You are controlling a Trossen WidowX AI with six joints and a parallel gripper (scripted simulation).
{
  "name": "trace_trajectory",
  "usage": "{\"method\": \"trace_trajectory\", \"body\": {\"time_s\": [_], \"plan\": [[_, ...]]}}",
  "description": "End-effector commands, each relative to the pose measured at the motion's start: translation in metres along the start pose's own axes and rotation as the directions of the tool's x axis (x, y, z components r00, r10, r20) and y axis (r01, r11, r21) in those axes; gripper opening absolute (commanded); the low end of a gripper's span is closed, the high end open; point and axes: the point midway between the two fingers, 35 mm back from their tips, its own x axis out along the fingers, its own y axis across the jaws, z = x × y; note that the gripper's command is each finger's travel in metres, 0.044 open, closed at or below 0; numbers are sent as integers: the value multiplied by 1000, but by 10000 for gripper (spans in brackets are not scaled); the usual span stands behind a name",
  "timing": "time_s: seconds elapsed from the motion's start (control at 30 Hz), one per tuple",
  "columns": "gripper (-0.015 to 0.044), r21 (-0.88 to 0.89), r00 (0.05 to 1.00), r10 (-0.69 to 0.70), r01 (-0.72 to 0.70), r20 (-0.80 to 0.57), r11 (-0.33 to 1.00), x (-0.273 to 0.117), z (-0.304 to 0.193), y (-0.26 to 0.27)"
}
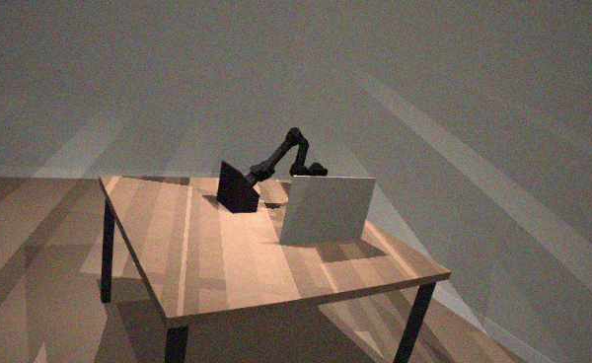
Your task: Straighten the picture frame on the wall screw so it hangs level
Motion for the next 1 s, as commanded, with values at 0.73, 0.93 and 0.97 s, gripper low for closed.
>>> {"method": "trace_trajectory", "body": {"time_s": [0.73, 0.93, 0.97], "plan": [[260, 60, 1000, 0, 0, 1, 998, -33, -7, 0], [260, 209, 1000, 1, -1, 3, 978, -88, -3, -4], [260, 228, 1000, 1, -1, 3, 974, -95, -1, -5]]}}
